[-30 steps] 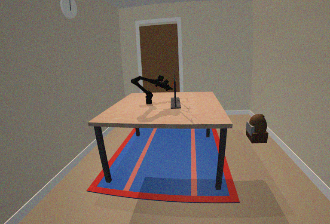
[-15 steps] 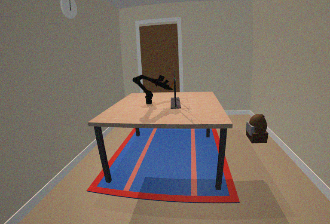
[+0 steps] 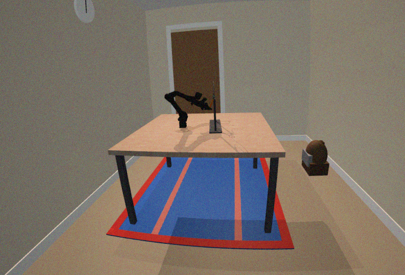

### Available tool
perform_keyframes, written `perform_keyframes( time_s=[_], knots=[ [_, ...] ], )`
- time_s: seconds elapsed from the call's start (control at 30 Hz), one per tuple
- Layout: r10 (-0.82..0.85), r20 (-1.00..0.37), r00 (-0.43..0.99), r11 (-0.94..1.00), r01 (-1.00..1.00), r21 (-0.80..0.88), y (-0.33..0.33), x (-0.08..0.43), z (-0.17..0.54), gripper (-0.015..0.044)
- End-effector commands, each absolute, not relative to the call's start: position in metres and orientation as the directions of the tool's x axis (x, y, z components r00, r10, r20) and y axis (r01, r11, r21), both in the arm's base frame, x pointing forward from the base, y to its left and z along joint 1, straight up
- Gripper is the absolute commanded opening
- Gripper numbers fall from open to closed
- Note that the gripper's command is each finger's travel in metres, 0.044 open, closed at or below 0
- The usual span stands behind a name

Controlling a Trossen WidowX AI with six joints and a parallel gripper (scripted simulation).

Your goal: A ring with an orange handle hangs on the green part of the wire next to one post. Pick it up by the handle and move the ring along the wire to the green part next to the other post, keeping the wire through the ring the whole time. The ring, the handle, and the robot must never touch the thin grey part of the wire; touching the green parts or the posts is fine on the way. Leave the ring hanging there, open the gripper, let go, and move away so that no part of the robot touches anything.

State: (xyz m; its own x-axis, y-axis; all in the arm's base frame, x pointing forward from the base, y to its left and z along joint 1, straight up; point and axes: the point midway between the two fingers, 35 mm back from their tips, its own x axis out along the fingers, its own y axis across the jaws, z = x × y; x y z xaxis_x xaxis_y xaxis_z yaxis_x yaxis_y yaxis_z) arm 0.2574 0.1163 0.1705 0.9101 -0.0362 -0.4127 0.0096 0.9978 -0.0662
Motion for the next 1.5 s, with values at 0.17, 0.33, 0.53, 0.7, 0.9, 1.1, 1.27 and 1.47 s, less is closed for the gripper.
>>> perform_keyframes(
  time_s=[0.17, 0.33, 0.53, 0.7, 0.9, 1.1, 1.27, 1.47],
  knots=[
    [-0.033, -0.411, 0.911, 0.999, 0.016, -0.044, 0.127, 0.257, 0.173, -0.0150],
    [-0.032, -0.411, 0.911, 0.999, 0.016, -0.042, 0.132, 0.256, 0.173, -0.0150],
    [-0.031, -0.411, 0.911, 0.999, 0.016, -0.040, 0.138, 0.256, 0.173, -0.0150],
    [-0.031, -0.410, 0.911, 0.999, 0.016, -0.040, 0.144, 0.255, 0.173, -0.0150],
    [-0.031, -0.410, 0.912, 0.999, 0.016, -0.040, 0.150, 0.255, 0.173, -0.0150],
    [-0.031, -0.410, 0.912, 0.999, 0.016, -0.039, 0.155, 0.254, 0.173, -0.0150],
    [-0.030, -0.409, 0.912, 0.999, 0.016, -0.039, 0.160, 0.253, 0.173, -0.0150],
    [-0.030, -0.409, 0.912, 0.999, 0.016, -0.039, 0.161, 0.253, 0.168, -0.0150]
  ],
)
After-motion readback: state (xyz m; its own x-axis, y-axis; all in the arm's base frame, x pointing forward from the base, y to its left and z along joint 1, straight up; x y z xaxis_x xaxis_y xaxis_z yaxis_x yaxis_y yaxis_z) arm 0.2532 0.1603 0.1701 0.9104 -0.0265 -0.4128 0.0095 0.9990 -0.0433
